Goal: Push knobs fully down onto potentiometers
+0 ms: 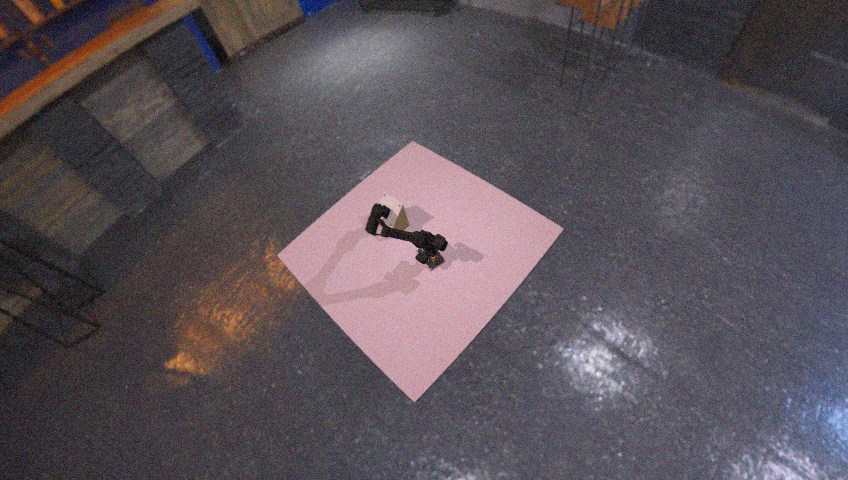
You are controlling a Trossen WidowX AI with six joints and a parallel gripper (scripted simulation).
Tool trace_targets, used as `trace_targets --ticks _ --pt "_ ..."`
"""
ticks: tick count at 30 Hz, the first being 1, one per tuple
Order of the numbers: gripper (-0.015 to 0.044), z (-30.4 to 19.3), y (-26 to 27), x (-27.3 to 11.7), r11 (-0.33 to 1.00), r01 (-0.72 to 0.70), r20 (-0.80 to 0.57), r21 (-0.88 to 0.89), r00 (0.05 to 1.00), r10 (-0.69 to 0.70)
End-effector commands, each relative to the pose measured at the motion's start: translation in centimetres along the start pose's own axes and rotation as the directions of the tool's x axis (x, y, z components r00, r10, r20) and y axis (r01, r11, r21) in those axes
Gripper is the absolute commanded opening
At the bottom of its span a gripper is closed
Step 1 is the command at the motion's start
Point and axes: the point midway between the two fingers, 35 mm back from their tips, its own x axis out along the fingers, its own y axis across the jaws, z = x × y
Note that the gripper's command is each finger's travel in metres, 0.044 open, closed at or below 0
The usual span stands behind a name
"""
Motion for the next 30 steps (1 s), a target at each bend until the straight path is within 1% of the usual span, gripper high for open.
trace_targets --ticks 1,14,30 --pt "0.0000 -0.1 0.4 2.2 0.999 -0.006 0.022 0.032 1.000 0.005" --pt "0.0000 -0.1 0.4 2.1 0.999 -0.005 0.022 0.032 1.000 0.005" --pt "0.0000 -0.2 0.3 -0.4 0.999 -0.004 0.022 0.032 1.000 0.003"
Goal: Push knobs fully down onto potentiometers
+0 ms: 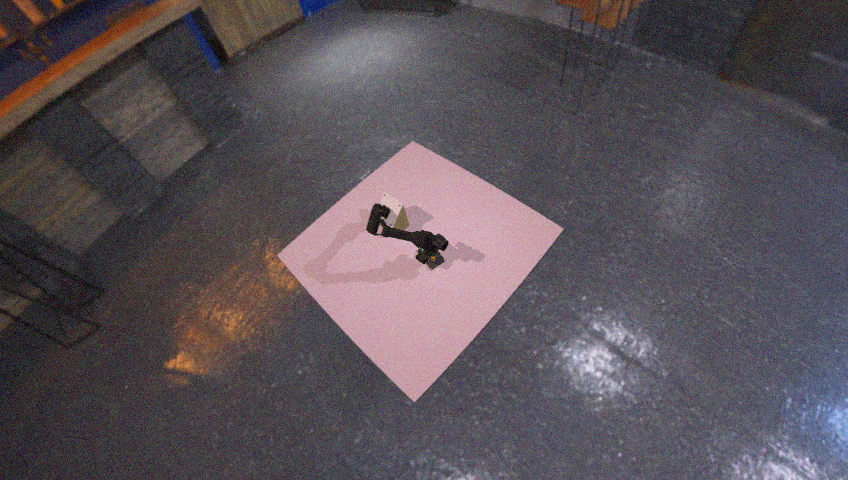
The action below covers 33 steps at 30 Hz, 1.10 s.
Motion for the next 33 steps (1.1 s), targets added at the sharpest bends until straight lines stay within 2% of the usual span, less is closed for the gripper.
trace_targets --ticks 1,12,21,28,29,33 --pt "0.0000 -0.1 0.1 0.1 1.000 0.000 0.010 0.016 1.000 0.000" --pt "0.0000 -0.1 0.1 -1.6 1.000 0.000 0.010 0.016 1.000 -0.001" --pt "0.0236 0.1 0.1 -1.3 1.000 -0.003 0.009 0.011 1.000 0.003" --pt "0.0420 7.1 -1.4 -3.3 1.000 0.007 0.012 0.008 1.000 -0.007" --pt "0.0440 8.3 -1.6 -3.5 1.000 0.007 0.012 0.008 1.000 -0.007" --pt "0.0440 13.2 -2.0 -3.9 1.000 0.007 0.015 0.008 1.000 -0.007"
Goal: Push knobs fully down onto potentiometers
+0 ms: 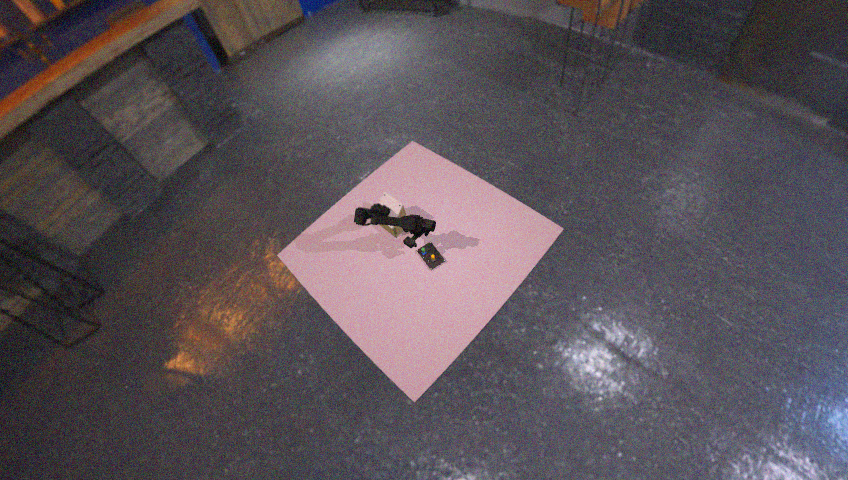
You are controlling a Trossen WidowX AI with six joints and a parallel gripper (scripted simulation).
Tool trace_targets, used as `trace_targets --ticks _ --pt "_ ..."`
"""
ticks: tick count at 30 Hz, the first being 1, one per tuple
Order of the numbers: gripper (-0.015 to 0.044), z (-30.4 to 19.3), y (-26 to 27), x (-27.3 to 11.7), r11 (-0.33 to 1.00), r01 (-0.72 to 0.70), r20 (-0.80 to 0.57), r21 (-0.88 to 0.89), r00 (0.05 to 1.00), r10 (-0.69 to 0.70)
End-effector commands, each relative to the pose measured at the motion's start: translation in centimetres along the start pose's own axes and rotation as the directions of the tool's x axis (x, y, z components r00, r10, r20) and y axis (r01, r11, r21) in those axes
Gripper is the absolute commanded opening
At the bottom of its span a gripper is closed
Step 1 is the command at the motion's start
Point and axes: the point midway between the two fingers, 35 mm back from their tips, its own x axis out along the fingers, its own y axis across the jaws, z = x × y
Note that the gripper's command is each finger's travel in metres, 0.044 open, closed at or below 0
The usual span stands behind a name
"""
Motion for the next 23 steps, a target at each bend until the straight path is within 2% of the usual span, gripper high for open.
trace_targets --ticks 1,5,23 --pt "0.0440 4.5 -0.2 0.0 1.000 0.002 0.009 0.004 1.000 -0.002" --pt "0.0440 7.6 -0.1 0.2 1.000 -0.001 0.011 0.004 1.000 0.001" --pt "0.0440 7.6 -0.1 0.2 1.000 -0.001 0.011 0.004 1.000 0.001"
